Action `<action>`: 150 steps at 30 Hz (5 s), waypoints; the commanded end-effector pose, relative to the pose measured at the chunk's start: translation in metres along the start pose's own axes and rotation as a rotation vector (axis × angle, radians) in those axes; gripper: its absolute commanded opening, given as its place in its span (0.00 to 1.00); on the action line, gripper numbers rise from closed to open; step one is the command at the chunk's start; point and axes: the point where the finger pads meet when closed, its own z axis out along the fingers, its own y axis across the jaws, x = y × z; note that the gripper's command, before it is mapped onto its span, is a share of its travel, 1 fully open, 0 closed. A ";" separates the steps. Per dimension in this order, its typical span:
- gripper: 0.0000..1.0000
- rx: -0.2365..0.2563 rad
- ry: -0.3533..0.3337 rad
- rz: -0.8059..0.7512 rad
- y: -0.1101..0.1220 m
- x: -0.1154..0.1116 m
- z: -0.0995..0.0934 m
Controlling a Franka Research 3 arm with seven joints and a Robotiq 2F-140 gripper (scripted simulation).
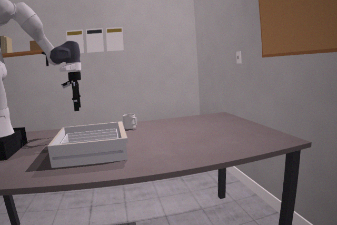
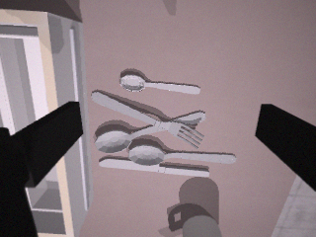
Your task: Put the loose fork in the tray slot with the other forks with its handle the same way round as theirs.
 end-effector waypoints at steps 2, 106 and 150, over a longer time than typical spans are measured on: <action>1.00 -0.007 0.005 -0.180 -0.002 -0.004 0.000; 1.00 -0.006 0.002 -1.235 -0.025 -0.056 -0.006; 0.27 -0.007 0.002 -1.188 -0.052 -0.050 0.068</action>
